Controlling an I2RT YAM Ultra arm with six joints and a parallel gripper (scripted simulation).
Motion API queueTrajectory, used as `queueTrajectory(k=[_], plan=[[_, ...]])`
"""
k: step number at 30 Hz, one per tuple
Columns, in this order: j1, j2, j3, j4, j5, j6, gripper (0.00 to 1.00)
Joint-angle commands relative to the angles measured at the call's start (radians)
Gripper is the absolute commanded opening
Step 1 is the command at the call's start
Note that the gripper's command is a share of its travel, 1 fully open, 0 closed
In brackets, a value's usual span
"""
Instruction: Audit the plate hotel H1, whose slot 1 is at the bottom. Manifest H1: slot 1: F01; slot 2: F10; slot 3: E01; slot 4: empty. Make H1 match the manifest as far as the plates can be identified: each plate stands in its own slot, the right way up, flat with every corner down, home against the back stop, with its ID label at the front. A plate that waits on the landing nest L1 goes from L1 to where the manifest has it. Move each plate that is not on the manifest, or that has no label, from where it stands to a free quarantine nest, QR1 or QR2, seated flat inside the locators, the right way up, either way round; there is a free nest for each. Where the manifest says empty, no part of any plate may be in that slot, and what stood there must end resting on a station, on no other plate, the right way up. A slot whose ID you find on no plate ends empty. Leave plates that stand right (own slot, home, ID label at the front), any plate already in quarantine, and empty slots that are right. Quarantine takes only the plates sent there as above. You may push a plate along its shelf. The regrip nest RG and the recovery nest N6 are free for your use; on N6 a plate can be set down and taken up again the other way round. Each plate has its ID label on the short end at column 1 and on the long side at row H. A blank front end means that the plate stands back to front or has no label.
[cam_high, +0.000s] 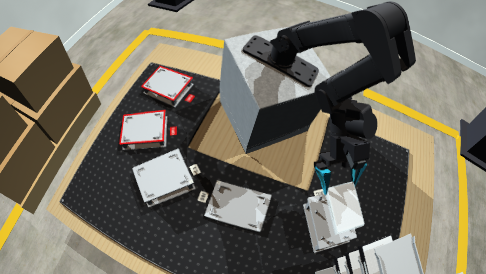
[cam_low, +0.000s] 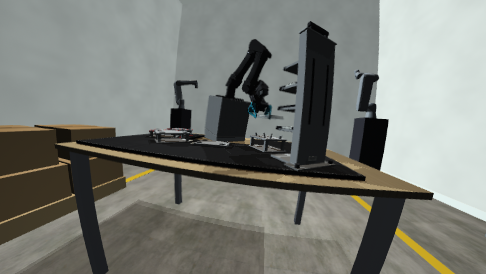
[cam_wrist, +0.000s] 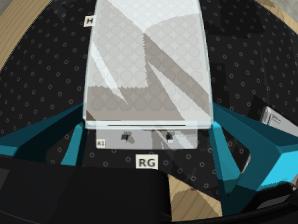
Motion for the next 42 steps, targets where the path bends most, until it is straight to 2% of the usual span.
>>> queueTrajectory(k=[1,42], plan=[[-0.002,-0.005,0.002,0.025,0.001,-0.001,0.86],[-0.005,0.117,0.035,0.113,-0.001,-0.003,0.86]])
